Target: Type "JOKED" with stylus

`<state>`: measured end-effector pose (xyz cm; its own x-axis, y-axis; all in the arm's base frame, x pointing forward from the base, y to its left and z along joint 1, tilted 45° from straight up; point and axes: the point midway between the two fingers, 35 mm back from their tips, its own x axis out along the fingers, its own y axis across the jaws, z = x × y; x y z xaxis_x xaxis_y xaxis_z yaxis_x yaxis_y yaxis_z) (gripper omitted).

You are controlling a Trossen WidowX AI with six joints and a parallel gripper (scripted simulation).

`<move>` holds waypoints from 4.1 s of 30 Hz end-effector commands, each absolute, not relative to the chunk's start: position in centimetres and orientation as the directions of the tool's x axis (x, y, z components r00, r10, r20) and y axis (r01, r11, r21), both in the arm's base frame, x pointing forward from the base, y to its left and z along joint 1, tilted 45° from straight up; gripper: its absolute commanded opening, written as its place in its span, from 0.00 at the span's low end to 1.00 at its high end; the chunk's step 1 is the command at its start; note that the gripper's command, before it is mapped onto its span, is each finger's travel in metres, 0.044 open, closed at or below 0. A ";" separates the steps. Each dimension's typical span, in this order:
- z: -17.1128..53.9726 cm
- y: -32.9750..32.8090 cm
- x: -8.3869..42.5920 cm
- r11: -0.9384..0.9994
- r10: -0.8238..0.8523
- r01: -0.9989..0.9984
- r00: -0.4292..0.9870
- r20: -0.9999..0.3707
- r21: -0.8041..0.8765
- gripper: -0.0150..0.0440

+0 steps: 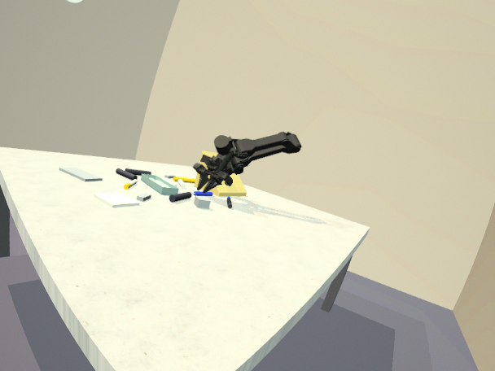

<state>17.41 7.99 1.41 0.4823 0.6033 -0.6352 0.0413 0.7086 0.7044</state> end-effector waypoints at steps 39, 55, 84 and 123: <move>2.2 6.7 17.6 0.718 0.598 0.045 0.472 -0.648 0.695 0.25; 4.1 5.0 17.6 0.723 0.594 0.048 0.465 -0.656 0.689 0.25; 5.4 0.9 22.7 0.899 0.432 -0.148 0.145 -0.890 0.413 0.25; 3.1 -3.8 29.4 0.701 0.086 -0.639 -0.365 -0.927 0.317 0.25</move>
<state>28.89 -3.49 3.27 -0.3410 0.1138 -0.9331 -0.6092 0.7292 0.3116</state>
